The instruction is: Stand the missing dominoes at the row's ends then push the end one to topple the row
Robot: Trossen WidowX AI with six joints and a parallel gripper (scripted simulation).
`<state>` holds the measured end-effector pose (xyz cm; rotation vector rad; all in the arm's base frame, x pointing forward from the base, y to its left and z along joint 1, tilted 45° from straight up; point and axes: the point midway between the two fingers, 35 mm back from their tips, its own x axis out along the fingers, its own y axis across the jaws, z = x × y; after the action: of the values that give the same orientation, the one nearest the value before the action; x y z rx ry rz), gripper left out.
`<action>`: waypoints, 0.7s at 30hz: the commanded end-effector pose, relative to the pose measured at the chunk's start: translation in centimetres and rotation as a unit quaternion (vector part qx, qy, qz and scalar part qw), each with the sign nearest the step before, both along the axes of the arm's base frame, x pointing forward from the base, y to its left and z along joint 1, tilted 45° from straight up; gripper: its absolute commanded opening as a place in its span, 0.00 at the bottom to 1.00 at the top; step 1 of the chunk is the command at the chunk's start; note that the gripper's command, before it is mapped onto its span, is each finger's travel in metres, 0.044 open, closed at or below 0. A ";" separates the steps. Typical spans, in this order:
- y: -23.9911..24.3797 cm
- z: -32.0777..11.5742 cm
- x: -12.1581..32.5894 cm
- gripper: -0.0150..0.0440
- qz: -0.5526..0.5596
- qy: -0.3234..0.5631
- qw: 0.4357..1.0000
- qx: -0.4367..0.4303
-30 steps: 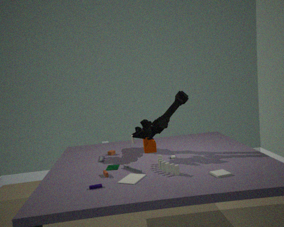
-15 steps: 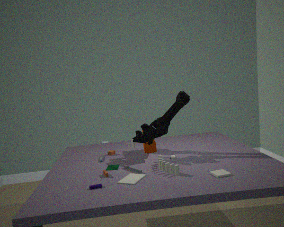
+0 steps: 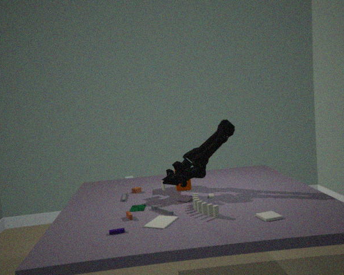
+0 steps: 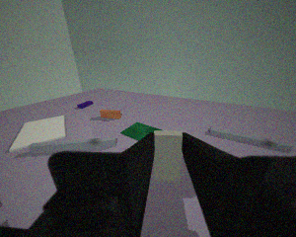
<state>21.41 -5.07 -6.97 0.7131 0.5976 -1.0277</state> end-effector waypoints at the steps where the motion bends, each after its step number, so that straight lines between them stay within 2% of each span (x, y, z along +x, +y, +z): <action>1: 0.5 -0.6 0.2 0.44 -0.005 -0.006 1.000 0.000; 21: 3.0 -3.9 -0.7 0.44 -0.011 -0.019 1.000 -0.004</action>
<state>20.62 -2.30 -10.60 0.7258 0.5690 -1.0334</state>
